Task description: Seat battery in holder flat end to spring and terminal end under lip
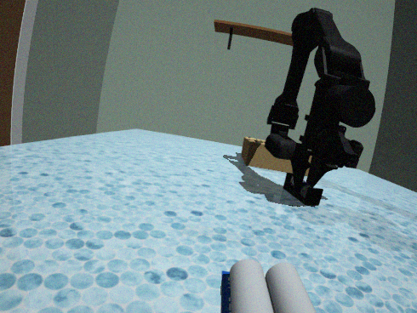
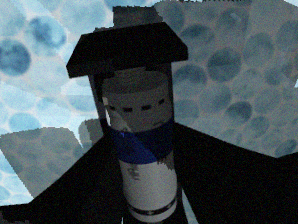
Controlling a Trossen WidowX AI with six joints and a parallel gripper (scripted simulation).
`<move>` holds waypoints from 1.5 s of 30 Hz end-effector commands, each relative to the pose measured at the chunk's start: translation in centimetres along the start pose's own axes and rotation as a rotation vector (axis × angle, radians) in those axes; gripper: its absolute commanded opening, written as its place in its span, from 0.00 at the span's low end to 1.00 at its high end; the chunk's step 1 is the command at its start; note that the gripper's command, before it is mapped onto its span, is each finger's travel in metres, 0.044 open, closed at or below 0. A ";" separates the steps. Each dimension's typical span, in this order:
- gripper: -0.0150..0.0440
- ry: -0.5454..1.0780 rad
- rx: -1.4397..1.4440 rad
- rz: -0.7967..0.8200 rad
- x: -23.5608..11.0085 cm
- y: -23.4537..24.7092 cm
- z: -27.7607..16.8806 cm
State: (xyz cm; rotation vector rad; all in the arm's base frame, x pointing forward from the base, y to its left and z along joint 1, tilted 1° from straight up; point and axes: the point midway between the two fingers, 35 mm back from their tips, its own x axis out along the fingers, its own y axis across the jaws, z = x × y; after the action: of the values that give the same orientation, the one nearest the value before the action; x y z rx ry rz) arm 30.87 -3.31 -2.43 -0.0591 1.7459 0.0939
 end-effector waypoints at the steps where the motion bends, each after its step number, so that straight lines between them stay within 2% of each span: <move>1: 0.39 -0.040 -0.007 0.003 0.0 0.0 0.4; 18: 0.39 -0.121 -0.013 -0.004 0.2 0.1 0.1; 45: 0.39 -0.127 -0.012 -0.011 0.5 0.1 -1.4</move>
State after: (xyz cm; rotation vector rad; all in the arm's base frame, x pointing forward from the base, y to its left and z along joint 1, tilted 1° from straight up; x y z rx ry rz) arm 29.55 -3.37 -2.66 -0.0652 1.6218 0.0936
